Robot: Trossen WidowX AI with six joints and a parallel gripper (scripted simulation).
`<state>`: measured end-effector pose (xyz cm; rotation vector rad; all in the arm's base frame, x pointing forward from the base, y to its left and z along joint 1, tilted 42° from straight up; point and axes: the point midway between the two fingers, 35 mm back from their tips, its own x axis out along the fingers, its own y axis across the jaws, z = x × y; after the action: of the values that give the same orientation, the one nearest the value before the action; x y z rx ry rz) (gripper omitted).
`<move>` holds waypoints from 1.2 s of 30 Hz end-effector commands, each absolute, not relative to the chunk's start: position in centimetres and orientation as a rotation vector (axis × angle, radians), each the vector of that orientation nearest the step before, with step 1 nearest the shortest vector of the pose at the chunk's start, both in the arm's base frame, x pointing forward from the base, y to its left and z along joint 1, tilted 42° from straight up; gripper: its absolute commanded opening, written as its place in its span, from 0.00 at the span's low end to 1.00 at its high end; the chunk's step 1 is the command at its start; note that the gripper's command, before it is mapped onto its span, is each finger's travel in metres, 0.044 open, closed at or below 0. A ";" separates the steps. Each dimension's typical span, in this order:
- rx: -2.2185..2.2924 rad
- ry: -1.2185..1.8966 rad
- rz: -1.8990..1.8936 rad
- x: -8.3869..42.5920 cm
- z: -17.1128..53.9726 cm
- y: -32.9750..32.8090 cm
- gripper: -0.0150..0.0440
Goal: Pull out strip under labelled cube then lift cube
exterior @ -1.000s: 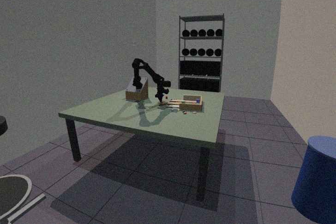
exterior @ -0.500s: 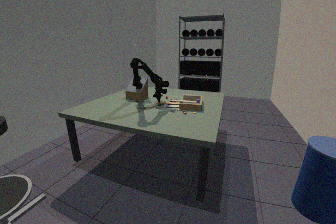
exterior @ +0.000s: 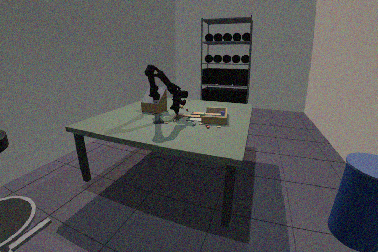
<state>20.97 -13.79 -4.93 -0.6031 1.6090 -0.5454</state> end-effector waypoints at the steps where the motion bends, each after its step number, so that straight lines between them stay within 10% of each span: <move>1: -0.607 1.653 -0.549 19.2 -5.2 -14.0 0.25; 36: -0.608 1.656 -0.548 15.8 -4.7 -13.9 0.25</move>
<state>17.51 -13.69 -4.44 -0.6038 1.6090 -0.5462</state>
